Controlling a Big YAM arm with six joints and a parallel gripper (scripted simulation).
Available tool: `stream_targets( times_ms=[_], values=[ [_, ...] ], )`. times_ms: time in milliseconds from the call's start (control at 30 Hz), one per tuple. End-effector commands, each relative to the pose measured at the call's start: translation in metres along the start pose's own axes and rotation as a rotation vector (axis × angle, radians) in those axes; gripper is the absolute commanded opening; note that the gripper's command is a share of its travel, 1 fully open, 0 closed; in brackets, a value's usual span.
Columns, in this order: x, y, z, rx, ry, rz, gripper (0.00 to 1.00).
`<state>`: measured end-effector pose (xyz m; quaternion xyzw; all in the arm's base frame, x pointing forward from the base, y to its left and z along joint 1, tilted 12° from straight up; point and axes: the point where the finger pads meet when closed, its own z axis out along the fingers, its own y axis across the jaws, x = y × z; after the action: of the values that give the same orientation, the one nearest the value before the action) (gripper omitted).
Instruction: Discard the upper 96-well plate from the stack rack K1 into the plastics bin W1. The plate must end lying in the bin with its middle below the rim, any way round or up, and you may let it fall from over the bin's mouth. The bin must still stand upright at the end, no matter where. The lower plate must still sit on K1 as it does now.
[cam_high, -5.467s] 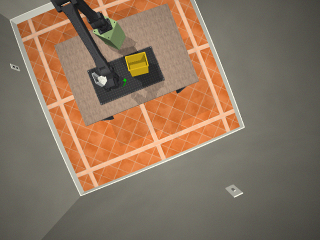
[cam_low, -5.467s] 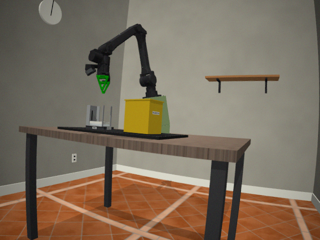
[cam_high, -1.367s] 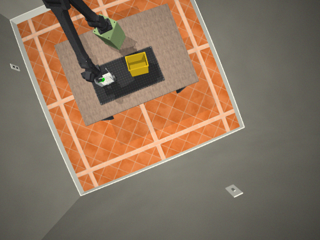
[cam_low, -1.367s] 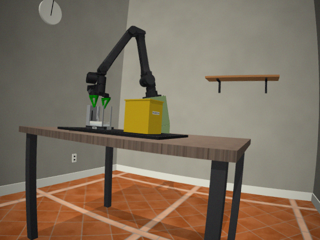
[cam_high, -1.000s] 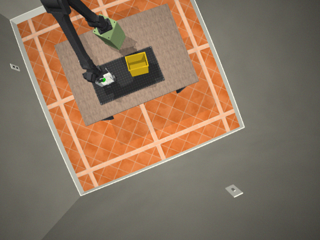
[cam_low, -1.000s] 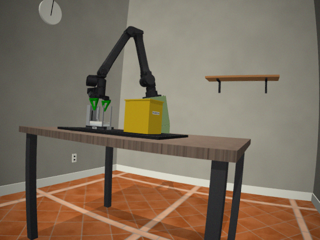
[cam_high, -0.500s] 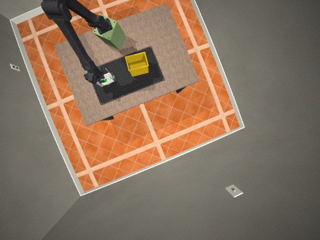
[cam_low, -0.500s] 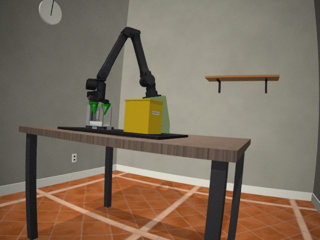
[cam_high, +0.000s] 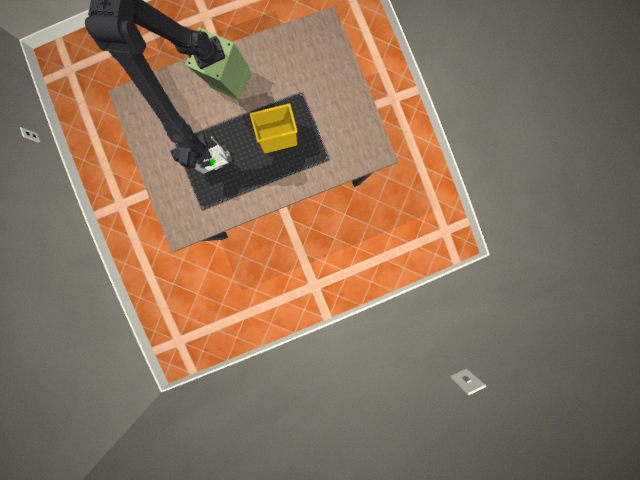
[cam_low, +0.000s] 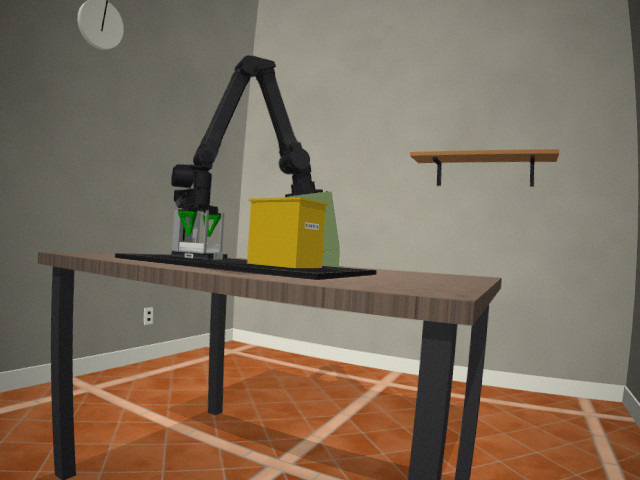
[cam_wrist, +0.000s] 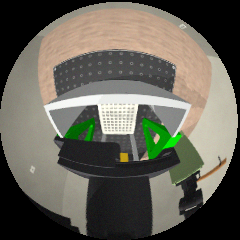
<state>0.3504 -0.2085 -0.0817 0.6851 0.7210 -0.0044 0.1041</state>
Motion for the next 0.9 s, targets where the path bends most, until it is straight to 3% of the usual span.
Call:
stream_targets(
  times_ms=[0, 867],
  values=[
    [-0.014, 0.015, 0.001, -0.030, -0.021, -0.004, 1.00],
    [-0.013, 0.011, 0.037, -0.027, -0.017, -0.001, 1.00]
  ],
)
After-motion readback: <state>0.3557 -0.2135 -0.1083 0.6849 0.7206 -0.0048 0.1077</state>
